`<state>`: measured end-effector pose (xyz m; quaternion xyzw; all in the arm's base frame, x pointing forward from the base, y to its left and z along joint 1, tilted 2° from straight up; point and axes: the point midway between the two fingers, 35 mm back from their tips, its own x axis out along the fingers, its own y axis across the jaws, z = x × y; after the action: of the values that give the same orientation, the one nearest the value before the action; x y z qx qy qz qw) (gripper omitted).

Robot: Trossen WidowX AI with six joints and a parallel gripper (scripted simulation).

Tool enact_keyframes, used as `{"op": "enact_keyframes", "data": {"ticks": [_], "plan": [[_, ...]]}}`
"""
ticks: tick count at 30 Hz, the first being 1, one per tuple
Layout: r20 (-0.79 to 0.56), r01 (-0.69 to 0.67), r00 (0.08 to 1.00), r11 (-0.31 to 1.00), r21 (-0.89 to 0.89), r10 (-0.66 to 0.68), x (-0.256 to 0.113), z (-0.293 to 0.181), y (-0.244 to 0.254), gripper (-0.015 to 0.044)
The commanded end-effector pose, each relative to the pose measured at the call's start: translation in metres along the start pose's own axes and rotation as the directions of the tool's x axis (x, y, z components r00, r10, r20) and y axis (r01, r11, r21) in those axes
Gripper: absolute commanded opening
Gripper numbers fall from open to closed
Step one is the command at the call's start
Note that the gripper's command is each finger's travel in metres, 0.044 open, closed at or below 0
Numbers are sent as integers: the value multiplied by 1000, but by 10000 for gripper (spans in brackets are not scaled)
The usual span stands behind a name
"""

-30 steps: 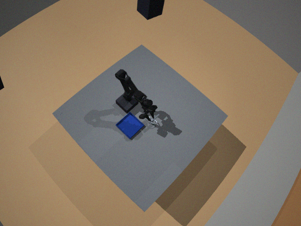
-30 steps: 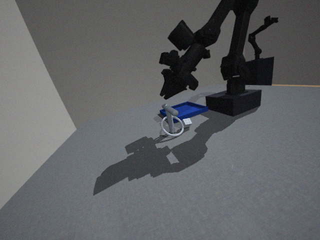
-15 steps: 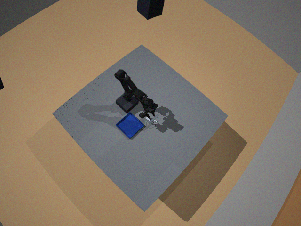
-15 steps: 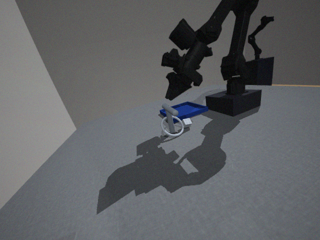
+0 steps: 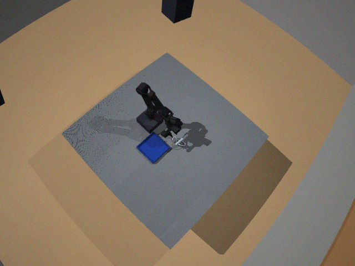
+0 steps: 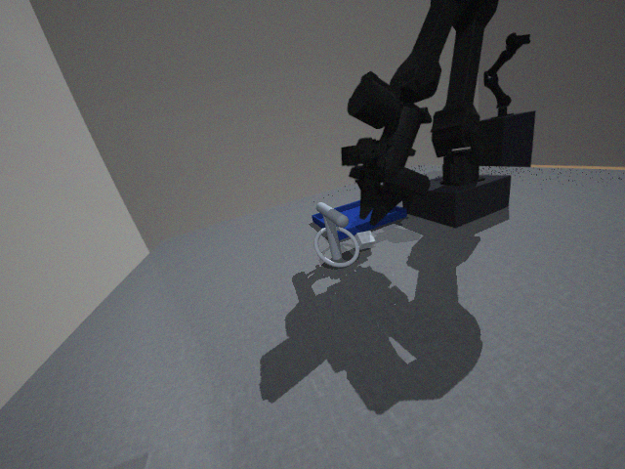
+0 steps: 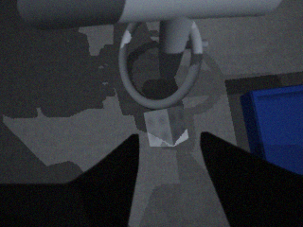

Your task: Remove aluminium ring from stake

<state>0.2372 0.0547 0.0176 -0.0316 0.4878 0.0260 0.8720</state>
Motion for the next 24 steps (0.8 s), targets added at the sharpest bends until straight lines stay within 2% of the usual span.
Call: {"op": "enact_keyframes", "data": {"ticks": [1, 24], "plan": [[-23, 7, 1000, 1000, -1, -7, 2, -8, 0, 200], [-22, 7, 1000, 1000, -1, -7, 33, -7, 0, 200]]}}
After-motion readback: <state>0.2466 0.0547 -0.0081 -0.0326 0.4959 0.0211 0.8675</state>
